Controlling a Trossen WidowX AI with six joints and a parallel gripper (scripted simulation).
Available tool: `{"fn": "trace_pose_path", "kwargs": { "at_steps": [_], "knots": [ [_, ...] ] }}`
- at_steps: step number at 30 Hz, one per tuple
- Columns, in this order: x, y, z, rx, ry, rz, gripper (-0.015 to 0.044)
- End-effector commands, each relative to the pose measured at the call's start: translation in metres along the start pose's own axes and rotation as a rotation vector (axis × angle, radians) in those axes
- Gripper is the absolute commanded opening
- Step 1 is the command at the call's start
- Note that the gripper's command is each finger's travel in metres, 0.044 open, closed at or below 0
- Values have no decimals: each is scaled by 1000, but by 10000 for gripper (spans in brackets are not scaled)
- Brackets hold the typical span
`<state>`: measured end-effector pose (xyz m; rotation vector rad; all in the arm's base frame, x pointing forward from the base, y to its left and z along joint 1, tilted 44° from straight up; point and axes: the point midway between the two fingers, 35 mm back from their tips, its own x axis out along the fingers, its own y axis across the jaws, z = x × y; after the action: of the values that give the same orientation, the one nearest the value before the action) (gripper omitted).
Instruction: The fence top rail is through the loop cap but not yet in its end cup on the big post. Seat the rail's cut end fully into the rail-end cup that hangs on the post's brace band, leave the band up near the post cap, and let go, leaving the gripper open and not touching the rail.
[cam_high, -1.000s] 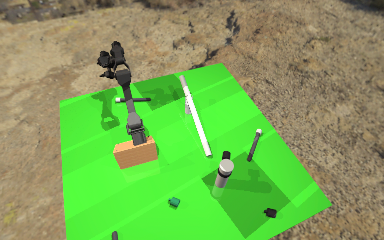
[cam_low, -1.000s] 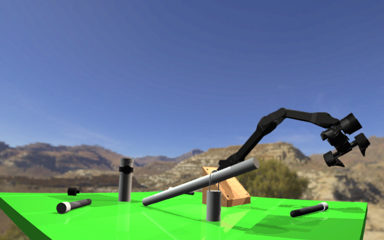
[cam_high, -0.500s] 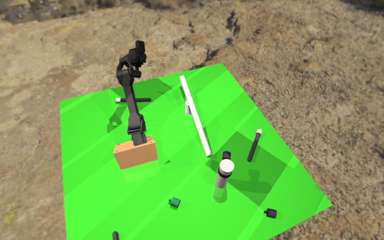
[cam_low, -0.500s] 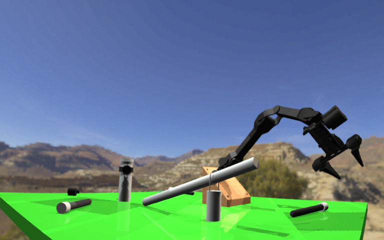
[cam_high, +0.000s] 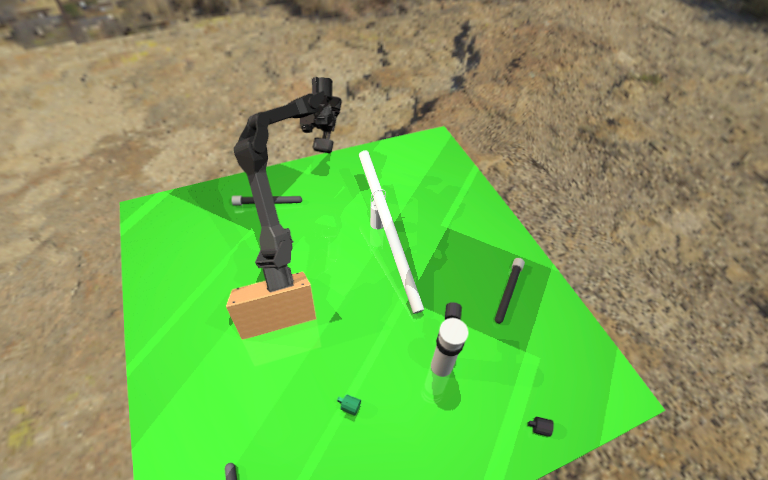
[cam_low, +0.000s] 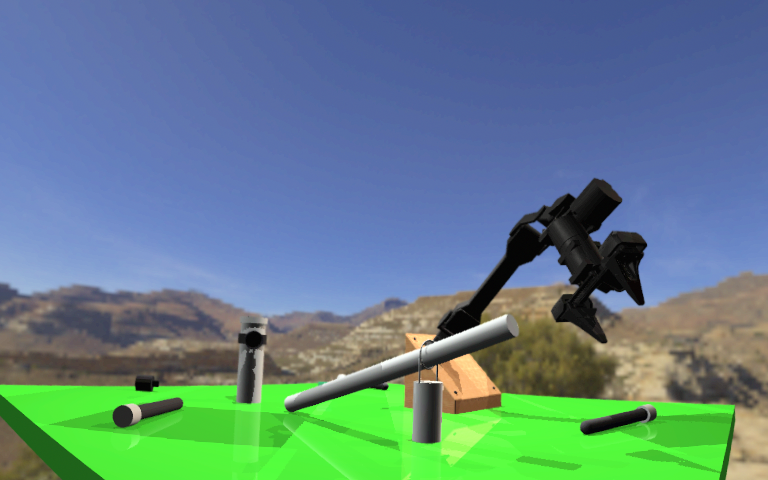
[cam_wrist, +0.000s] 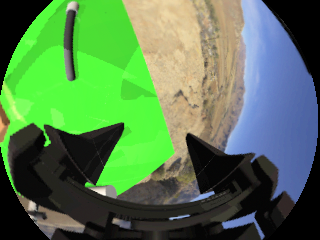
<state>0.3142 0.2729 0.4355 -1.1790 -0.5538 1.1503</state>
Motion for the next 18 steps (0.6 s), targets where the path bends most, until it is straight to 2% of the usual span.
{"fn": "trace_pose_path", "kwargs": {
  "at_steps": [1,6,10,18],
  "knots": [
    [-19,-3,-43,52,123,-41,440],
    [-55,-5,-105,122,302,-108,440],
    [-77,7,-152,305,387,-136,440],
    [-132,90,-254,840,557,-128,440]
  ]
}}
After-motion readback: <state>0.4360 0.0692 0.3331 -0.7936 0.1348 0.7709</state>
